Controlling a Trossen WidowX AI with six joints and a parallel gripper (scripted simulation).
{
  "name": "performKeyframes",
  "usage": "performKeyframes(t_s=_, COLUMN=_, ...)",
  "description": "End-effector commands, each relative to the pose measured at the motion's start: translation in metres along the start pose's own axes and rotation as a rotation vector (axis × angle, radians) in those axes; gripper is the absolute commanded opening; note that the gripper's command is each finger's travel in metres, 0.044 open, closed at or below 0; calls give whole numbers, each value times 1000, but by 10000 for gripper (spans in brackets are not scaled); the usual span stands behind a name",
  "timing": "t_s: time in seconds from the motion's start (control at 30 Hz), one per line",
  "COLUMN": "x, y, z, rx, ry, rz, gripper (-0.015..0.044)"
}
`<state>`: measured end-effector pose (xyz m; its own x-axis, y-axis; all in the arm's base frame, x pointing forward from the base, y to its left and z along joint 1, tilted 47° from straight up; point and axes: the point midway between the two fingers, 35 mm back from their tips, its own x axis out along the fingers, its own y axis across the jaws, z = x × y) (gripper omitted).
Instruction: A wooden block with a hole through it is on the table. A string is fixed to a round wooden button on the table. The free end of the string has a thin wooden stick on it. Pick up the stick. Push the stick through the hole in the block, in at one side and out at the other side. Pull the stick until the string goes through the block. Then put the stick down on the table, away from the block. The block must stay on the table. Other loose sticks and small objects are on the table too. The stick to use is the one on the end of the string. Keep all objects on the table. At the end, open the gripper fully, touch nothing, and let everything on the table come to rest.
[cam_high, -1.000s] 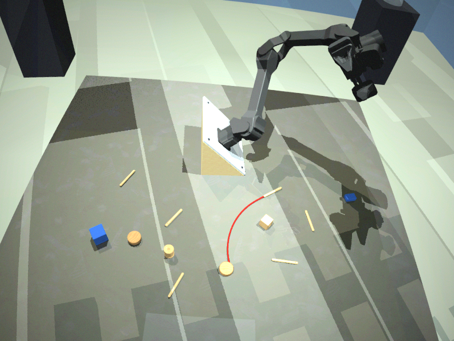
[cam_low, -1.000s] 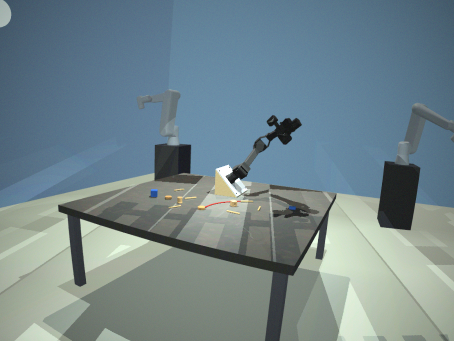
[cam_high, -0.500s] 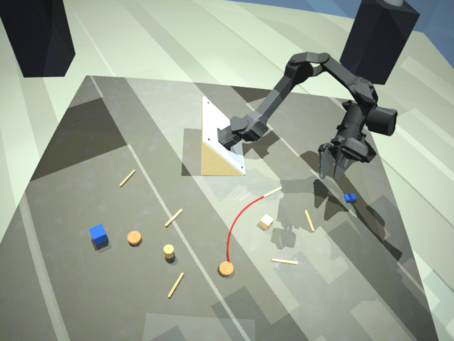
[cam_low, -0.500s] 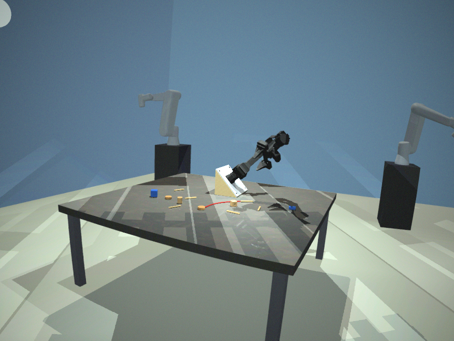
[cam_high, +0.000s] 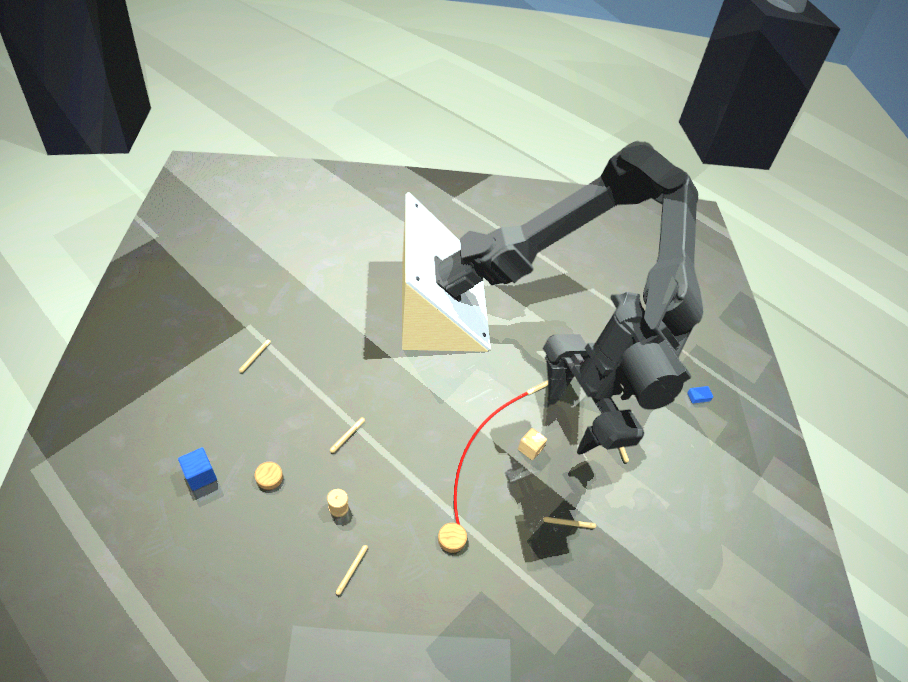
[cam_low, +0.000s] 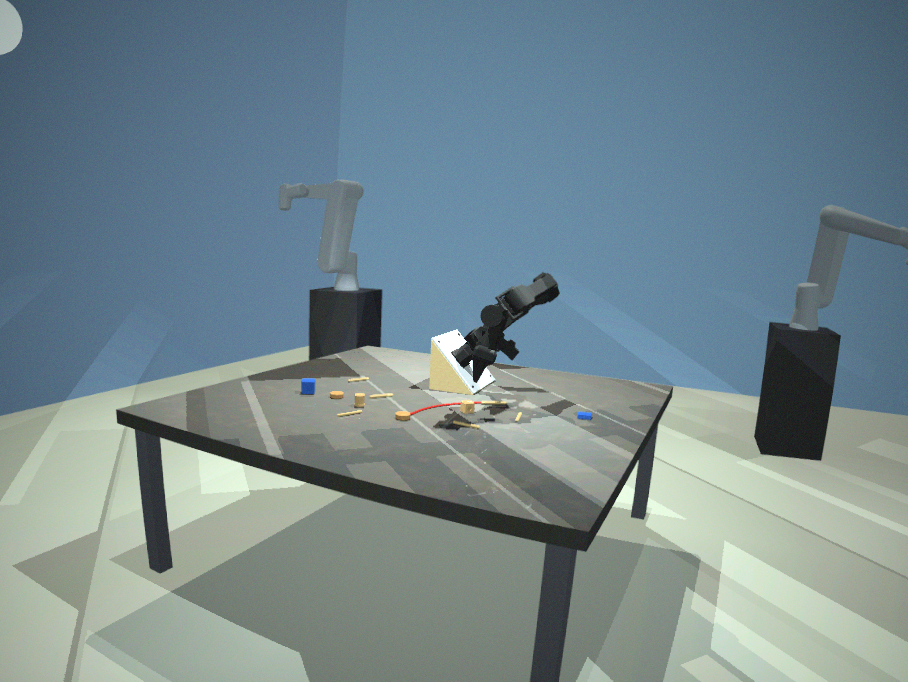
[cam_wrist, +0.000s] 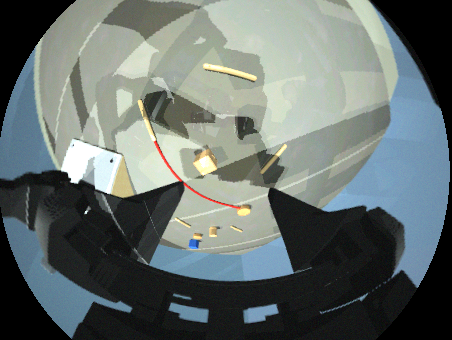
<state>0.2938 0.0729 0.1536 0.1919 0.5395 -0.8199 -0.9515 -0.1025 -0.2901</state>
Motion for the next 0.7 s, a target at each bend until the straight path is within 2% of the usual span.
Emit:
performKeyframes(t_s=0.0, x=45, y=24, z=-17, rx=-158, ry=-277, rz=64, gripper=440)
performKeyframes(t_s=0.53, x=44, y=24, z=-17, rx=-158, ry=-277, rz=64, gripper=440)
performKeyframes(t_s=0.67, x=44, y=24, z=-17, rx=-158, ry=-277, rz=64, gripper=335)
